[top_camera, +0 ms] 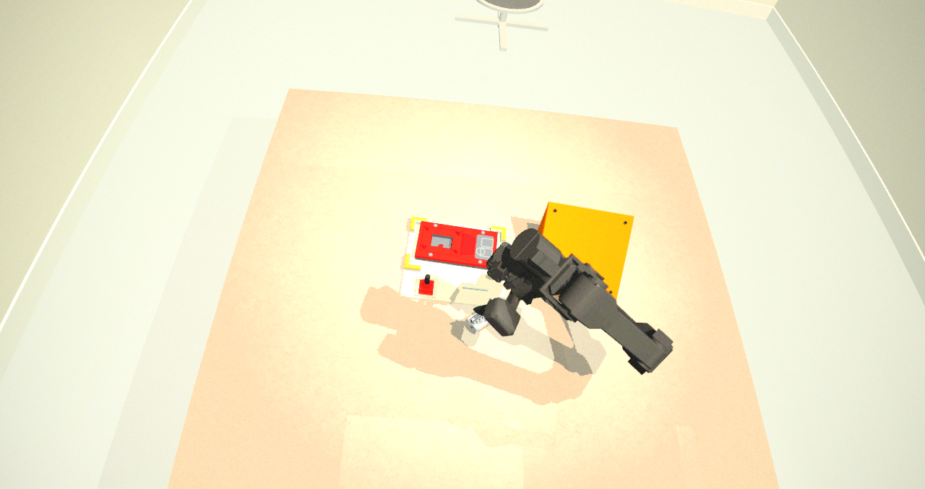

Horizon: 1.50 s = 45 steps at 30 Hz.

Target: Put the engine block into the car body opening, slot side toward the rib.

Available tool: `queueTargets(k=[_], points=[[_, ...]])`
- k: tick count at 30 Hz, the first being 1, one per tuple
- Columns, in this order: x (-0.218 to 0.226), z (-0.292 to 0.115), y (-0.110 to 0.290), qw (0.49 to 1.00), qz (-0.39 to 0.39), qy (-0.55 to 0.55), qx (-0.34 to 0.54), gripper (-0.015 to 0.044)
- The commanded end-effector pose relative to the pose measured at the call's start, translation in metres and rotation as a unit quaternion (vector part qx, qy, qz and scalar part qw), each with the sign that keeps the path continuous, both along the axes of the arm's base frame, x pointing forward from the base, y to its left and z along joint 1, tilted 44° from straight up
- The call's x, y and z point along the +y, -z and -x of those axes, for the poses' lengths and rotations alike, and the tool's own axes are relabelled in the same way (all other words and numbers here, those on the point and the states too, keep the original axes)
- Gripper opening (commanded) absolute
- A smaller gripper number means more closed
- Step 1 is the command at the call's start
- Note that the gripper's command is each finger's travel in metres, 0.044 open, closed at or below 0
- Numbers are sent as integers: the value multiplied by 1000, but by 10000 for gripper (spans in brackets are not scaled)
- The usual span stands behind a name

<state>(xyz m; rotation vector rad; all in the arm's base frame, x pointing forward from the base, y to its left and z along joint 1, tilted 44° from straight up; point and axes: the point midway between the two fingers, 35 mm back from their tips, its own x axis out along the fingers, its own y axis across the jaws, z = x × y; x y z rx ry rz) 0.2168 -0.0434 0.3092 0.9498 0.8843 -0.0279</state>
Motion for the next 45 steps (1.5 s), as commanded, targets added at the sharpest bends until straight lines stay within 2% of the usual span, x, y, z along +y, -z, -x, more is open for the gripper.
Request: queueTargets(k=[1, 11, 22, 33, 45], points=[[2, -5, 16, 996, -61, 33, 52, 440], [10, -11, 40, 967, -173, 111, 151, 440], [20, -15, 66, 902, -275, 201, 265, 440], [31, -19, 92, 807, -348, 294, 375, 440], [45, -19, 119, 674, -394, 395, 484, 440]])
